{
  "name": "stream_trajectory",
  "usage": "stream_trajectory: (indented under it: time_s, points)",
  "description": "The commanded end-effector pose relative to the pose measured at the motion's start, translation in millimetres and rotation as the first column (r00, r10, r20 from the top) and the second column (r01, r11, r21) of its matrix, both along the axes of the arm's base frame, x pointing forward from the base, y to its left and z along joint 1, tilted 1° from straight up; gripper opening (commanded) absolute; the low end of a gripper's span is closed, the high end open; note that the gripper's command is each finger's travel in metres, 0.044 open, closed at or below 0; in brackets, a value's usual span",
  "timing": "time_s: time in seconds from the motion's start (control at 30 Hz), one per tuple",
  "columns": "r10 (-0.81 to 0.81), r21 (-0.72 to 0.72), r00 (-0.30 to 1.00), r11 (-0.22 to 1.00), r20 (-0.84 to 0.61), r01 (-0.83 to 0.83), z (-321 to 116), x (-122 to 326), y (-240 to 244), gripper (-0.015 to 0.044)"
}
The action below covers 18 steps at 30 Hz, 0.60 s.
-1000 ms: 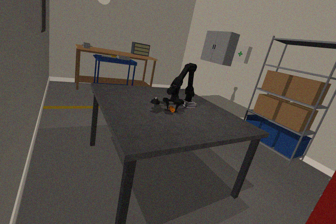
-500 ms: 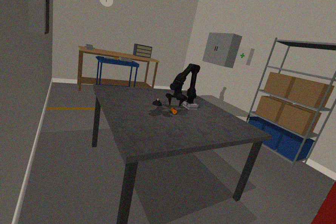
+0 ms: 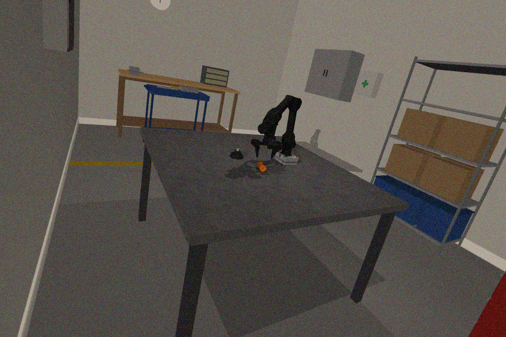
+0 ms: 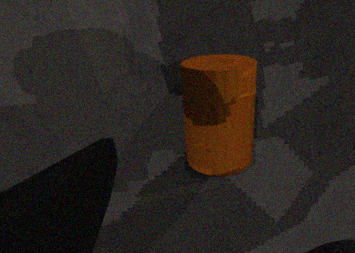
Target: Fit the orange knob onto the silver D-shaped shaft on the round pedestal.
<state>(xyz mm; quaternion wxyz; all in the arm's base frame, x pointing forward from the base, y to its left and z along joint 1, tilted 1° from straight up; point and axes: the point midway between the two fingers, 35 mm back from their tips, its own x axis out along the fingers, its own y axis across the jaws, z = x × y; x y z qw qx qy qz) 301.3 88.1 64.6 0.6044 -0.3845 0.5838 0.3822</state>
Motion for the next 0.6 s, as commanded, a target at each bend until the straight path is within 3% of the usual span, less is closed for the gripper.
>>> stream_trajectory:
  time_s: [0.0,0.57]
  points:
    - [-0.005,-0.004,1.000,1.000,-0.007,0.005,-11.6,1.5,1.9,0.0440]
    - [-0.005,-0.004,1.000,1.000,-0.007,0.005,-39.6,2.1,2.3,0.0440]
